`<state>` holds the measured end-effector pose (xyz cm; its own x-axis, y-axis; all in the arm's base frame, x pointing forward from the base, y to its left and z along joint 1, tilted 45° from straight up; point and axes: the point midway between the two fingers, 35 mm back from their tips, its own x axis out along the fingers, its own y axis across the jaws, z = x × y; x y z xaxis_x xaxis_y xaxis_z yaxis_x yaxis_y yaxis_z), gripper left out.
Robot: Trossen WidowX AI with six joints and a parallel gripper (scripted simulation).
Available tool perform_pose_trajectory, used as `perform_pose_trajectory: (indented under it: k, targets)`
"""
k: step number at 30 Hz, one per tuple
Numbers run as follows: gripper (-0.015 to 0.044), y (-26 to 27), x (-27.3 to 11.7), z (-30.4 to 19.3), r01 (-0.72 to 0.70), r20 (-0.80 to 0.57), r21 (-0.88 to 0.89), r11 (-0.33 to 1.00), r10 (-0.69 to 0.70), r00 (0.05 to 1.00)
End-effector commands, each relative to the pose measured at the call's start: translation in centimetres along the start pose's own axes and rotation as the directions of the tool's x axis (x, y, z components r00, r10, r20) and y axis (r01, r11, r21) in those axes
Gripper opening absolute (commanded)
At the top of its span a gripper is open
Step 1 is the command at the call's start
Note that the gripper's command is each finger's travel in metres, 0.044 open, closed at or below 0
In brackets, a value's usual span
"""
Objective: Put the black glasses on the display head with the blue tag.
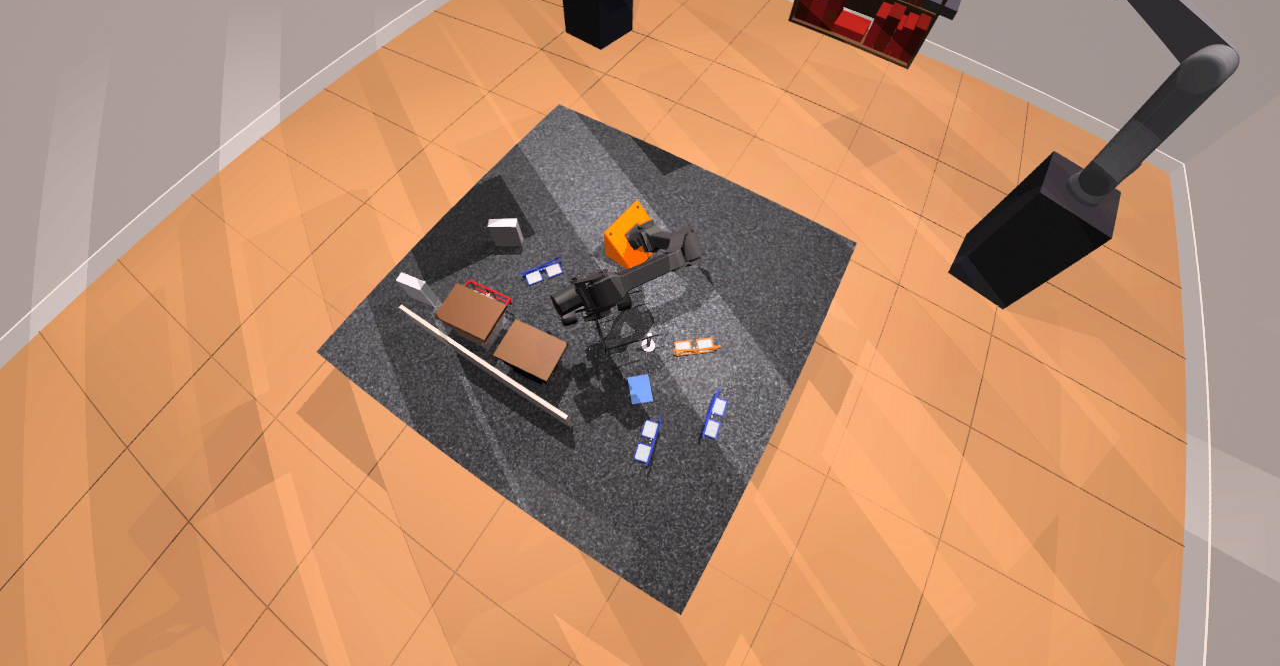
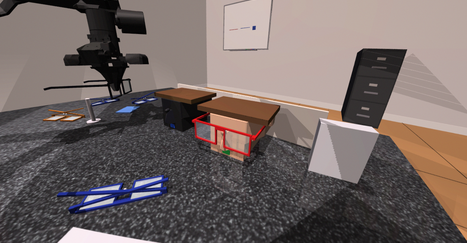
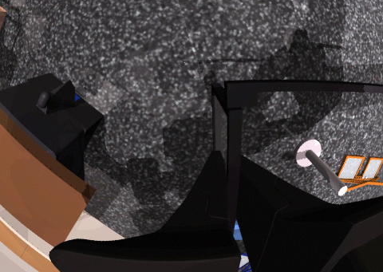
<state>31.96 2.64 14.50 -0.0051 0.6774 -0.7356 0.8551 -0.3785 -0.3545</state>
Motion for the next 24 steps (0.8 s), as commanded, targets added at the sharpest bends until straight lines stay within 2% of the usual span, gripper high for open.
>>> perform_pose_trajectory:
  k: [1,16,24]
  targets:
    - [0.0,1.2,0.2,2.9,0.004,0.007,-0.064,0.998,-0.003,1.0]
    - [0.0,3.1,0.6,12.3,0.017,-0.01,-0.294,0.956,-0.021,1.0]
    - [0.0,3.2,0.8,12.8,0.018,-0.012,-0.304,0.952,-0.022,1.0]
